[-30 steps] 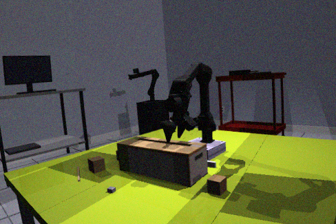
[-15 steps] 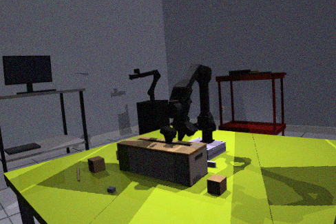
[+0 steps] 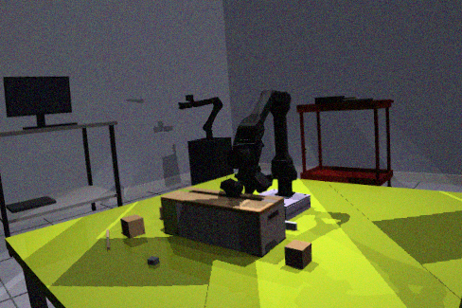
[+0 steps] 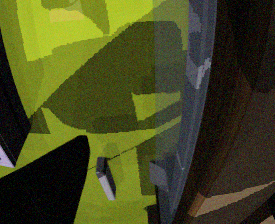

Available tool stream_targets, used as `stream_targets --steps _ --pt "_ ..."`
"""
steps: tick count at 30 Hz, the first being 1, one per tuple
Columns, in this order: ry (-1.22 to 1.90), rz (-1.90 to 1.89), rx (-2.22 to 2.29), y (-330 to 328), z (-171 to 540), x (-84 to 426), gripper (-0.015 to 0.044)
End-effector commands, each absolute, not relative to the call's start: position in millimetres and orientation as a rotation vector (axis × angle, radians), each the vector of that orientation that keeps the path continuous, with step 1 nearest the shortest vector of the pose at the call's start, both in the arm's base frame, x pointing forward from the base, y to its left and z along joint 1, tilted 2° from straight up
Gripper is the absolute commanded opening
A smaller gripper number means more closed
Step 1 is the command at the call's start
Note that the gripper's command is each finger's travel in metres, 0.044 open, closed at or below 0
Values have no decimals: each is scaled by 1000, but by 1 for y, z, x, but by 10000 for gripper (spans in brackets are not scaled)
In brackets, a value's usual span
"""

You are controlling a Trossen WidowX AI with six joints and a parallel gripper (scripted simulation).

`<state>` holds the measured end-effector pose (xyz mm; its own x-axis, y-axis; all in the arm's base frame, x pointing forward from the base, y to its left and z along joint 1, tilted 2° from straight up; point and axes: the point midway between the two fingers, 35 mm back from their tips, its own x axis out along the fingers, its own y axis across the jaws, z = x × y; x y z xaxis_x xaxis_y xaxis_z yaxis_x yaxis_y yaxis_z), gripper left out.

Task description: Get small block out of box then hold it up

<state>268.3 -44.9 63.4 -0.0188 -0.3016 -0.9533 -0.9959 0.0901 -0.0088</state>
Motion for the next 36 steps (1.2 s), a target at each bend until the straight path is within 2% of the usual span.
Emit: stream_targets --steps 1,17,36 --pt "1475 983 -1358 -47 64 268 400" --pt "1478 982 -1360 -82 62 265 400" --pt "1478 982 -1359 -75 63 266 400"
